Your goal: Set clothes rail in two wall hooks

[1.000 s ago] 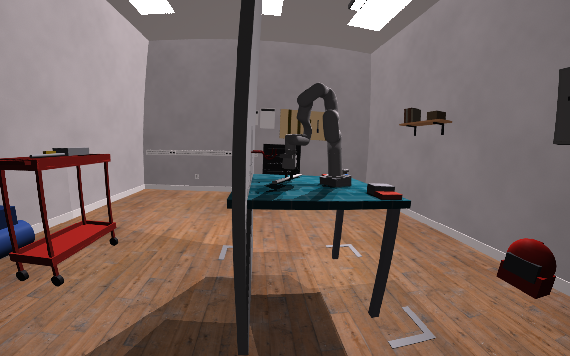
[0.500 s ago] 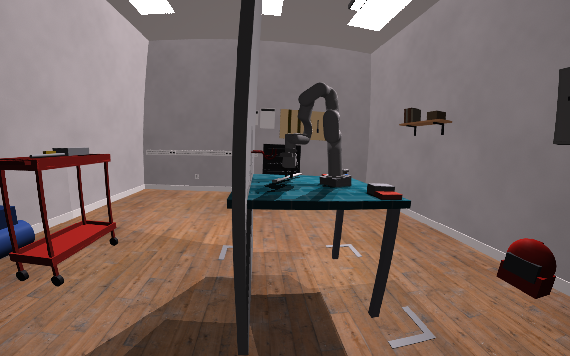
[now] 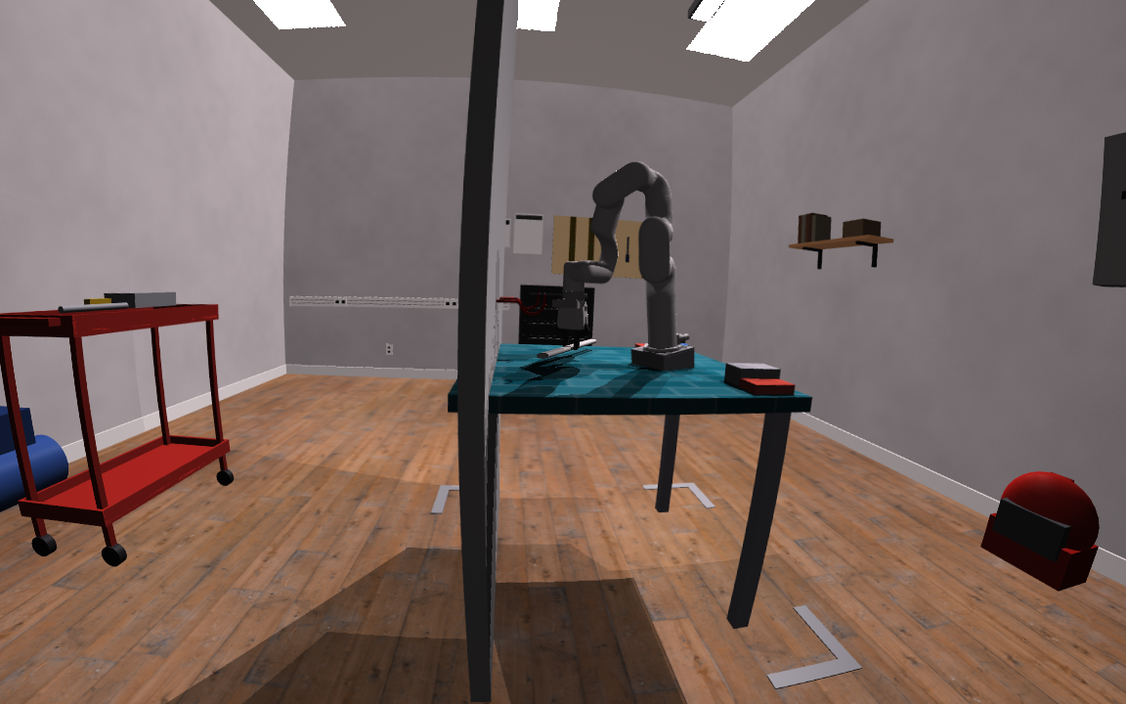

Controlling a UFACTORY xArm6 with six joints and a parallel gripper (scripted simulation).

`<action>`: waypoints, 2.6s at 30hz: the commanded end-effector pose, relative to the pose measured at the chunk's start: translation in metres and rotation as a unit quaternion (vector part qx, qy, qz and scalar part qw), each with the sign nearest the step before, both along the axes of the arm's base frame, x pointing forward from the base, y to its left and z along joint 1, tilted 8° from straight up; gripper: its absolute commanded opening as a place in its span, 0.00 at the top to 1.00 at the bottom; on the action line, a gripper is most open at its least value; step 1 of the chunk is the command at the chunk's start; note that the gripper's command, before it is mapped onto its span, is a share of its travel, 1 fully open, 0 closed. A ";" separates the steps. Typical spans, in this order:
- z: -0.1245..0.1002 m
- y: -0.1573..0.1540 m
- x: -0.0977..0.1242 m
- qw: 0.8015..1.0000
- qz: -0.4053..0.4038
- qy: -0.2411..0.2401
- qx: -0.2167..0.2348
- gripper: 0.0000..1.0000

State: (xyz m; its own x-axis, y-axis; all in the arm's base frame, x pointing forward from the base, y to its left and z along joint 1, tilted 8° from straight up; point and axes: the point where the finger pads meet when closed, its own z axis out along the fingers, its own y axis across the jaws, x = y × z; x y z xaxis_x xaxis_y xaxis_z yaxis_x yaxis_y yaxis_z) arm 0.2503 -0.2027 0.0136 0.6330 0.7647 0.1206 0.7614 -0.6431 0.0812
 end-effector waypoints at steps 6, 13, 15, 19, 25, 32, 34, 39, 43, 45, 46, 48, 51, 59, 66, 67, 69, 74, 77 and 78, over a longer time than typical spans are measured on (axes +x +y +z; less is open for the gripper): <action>0.007 -0.001 0.000 1.000 0.000 -0.001 -0.001 1.00; 0.011 -0.001 0.000 1.000 0.000 -0.001 -0.001 1.00; 0.012 -0.001 -0.001 1.000 0.000 -0.001 -0.001 1.00; 0.015 -0.001 -0.001 1.000 0.000 -0.001 -0.001 1.00; 0.017 -0.002 -0.001 1.000 0.000 -0.001 -0.001 1.00; 0.022 -0.002 -0.002 1.000 0.000 -0.001 -0.001 1.00; 0.023 -0.002 -0.002 1.000 0.000 -0.001 -0.001 1.00; 0.027 -0.002 -0.003 1.000 0.000 -0.001 -0.001 1.00; 0.028 -0.002 -0.003 1.000 0.000 -0.001 -0.001 1.00; 0.029 -0.002 -0.003 1.000 0.000 -0.001 -0.001 1.00; 0.030 -0.002 -0.003 1.000 0.000 -0.001 -0.001 1.00; 0.031 -0.002 -0.003 1.000 0.000 -0.001 -0.001 1.00; 0.033 -0.002 -0.004 1.000 0.000 -0.001 -0.001 1.00; 0.037 -0.002 -0.004 1.000 0.000 -0.001 -0.001 1.00; 0.042 -0.003 -0.005 1.000 0.000 -0.001 -0.001 1.00; 0.043 -0.003 -0.005 1.000 0.000 -0.001 -0.001 1.00; 0.044 -0.003 -0.005 1.000 0.000 -0.001 -0.001 1.00; 0.044 -0.003 -0.005 1.000 0.000 -0.001 -0.001 1.00; 0.044 -0.003 -0.005 1.000 0.000 -0.001 -0.001 1.00; 0.044 -0.003 -0.005 1.000 0.000 -0.001 -0.001 1.00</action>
State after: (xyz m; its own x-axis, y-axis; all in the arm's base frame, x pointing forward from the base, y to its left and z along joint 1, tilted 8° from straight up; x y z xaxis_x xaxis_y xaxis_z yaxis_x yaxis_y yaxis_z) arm 0.2443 -0.2044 0.0562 0.6331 0.7647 0.1204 0.7615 -0.6432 0.0808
